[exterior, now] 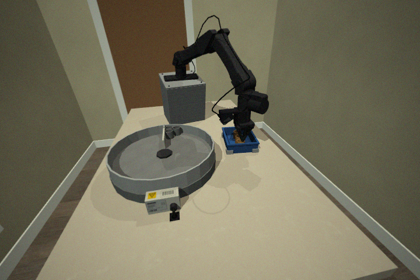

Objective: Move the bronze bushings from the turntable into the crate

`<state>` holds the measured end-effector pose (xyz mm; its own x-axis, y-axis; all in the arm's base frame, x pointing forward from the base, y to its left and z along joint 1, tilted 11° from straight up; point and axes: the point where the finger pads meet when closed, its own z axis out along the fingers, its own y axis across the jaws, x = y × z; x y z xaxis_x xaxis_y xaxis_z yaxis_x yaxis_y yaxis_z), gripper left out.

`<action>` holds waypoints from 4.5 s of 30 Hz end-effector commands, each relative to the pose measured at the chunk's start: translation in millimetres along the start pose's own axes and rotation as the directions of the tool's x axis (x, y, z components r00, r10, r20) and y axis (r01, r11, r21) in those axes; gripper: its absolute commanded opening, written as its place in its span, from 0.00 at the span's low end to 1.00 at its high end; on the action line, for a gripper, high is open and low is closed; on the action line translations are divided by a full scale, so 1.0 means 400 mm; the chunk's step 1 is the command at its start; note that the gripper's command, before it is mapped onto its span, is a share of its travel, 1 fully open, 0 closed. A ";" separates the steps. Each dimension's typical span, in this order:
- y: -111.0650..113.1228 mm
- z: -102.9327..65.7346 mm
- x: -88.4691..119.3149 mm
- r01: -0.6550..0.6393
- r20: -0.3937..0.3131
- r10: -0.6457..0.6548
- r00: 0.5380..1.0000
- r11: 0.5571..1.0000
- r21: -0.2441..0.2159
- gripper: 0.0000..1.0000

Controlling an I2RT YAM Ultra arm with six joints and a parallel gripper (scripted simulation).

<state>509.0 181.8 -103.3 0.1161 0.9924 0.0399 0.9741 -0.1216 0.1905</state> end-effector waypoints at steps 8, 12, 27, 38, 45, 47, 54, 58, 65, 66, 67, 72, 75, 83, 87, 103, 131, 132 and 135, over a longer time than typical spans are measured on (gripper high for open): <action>-0.007 -0.161 0.013 0.008 0.006 -0.007 1.000 1.000 -0.006 0.14; -0.005 -0.180 0.010 0.006 0.007 -0.006 1.000 1.000 -0.006 0.14; -0.010 -0.206 0.012 0.010 0.008 -0.010 1.000 1.000 -0.003 0.14; -0.010 -0.206 0.012 0.010 0.008 -0.010 1.000 1.000 -0.003 0.14; -0.010 -0.206 0.012 0.010 0.008 -0.010 1.000 1.000 -0.003 0.14; -0.010 -0.206 0.012 0.010 0.008 -0.010 1.000 1.000 -0.003 0.14; -0.010 -0.206 0.012 0.010 0.008 -0.010 1.000 1.000 -0.003 0.14; -0.010 -0.206 0.012 0.010 0.008 -0.010 1.000 1.000 -0.003 0.14; -0.010 -0.206 0.012 0.010 0.008 -0.010 1.000 1.000 -0.003 0.14; -0.010 -0.206 0.012 0.010 0.008 -0.010 1.000 1.000 -0.003 0.14; -0.010 -0.206 0.012 0.010 0.008 -0.010 1.000 1.000 -0.003 0.14; -0.010 -0.206 0.012 0.010 0.008 -0.010 1.000 1.000 -0.003 0.14; -0.010 -0.206 0.012 0.010 0.008 -0.010 1.000 1.000 -0.003 0.14; -0.010 -0.206 0.012 0.010 0.008 -0.010 1.000 1.000 -0.003 0.14; -0.010 -0.206 0.012 0.010 0.008 -0.010 1.000 1.000 -0.003 0.14; 0.015 -0.484 0.023 0.004 -0.015 -0.005 1.000 0.999 -0.044 1.00; 0.013 -0.463 0.013 0.001 -0.004 -0.001 1.000 1.000 -0.028 1.00; 0.013 -0.463 0.013 0.001 -0.004 -0.001 1.000 1.000 -0.028 1.00; 0.013 -0.463 0.013 0.001 -0.004 -0.001 1.000 1.000 -0.028 1.00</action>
<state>477.3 182.5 64.6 0.1105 0.9929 0.0437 0.9738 -0.1170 0.1953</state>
